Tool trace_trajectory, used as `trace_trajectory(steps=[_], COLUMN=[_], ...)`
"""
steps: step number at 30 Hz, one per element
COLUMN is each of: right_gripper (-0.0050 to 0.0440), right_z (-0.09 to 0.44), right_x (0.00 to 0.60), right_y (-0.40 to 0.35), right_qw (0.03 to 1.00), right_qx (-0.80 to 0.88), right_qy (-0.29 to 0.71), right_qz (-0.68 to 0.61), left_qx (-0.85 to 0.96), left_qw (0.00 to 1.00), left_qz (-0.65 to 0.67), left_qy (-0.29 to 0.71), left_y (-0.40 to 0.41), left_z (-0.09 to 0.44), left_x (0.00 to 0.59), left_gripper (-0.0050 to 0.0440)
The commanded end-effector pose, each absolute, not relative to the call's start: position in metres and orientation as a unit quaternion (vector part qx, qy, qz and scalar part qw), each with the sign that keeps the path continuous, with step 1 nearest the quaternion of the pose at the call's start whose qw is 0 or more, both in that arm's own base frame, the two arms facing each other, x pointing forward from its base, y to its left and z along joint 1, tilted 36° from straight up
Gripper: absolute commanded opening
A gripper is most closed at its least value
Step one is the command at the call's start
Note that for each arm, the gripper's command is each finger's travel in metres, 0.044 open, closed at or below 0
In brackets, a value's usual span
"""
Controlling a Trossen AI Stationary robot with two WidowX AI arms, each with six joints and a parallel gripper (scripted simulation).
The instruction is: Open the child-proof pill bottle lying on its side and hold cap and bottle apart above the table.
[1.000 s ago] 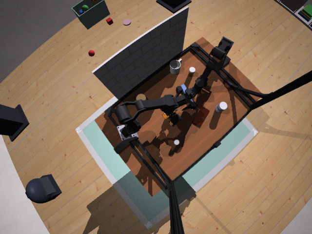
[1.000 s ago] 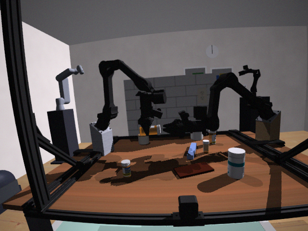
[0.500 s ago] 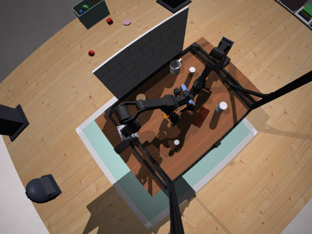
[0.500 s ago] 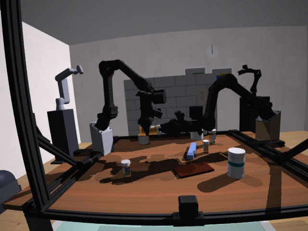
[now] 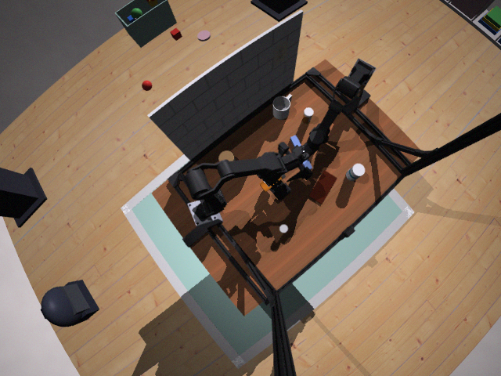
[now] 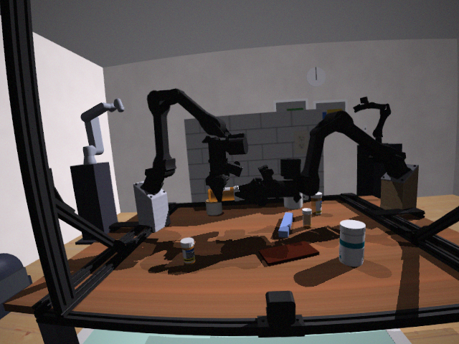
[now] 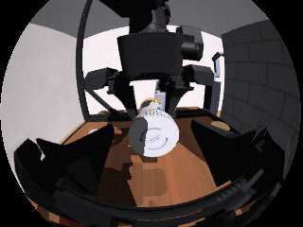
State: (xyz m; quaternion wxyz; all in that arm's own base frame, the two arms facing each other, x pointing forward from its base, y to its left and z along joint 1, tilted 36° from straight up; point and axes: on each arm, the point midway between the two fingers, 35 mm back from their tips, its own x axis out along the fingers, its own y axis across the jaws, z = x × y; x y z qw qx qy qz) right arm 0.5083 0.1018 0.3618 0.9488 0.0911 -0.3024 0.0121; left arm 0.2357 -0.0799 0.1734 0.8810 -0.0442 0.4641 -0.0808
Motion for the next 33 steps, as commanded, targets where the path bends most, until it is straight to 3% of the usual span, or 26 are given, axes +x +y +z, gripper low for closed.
trace_trajectory(steps=[1,2,5,7,10,12,28,33], right_gripper=[0.044,0.044,0.0368,0.0368,0.0296,0.0307,0.0213,0.0213], right_z=[0.3554,0.3554,0.3554,0.3554,0.3554,0.3554,0.3554,0.3554], right_x=[0.5123,0.5123,0.5123,0.5123,0.5123,0.5123,0.5123,0.5123], right_y=[0.103,0.103,0.103,0.103,0.103,0.103,0.103,0.103], right_qw=[0.951,0.951,0.951,0.951,0.951,0.951,0.951,0.951], right_qx=[0.091,0.091,0.091,0.091,0.091,0.091,0.091,0.091], right_qy=[-0.295,-0.295,-0.295,-0.295,-0.295,-0.295,-0.295,-0.295], right_qz=[0.014,0.014,0.014,0.014,0.014,0.014,0.014,0.014], left_qx=[-0.042,-0.042,-0.042,-0.042,-0.042,-0.042,-0.042,-0.042], left_qw=[0.882,0.882,0.882,0.882,0.882,0.882,0.882,0.882], left_qz=[-0.081,-0.081,-0.081,-0.081,-0.081,-0.081,-0.081,-0.081], left_qy=[0.462,0.462,0.462,0.462,0.462,0.462,0.462,0.462], left_y=[-0.0796,-0.0796,-0.0796,-0.0796,-0.0796,-0.0796,-0.0796,-0.0796], left_z=[0.1736,0.1736,0.1736,0.1736,0.1736,0.1736,0.1736,0.1736], left_x=[0.2359,0.2359,0.2359,0.2359,0.2359,0.2359,0.2359,0.2359], left_gripper=[0.0,0.0,0.0,0.0,0.0,0.0,0.0,0.0])
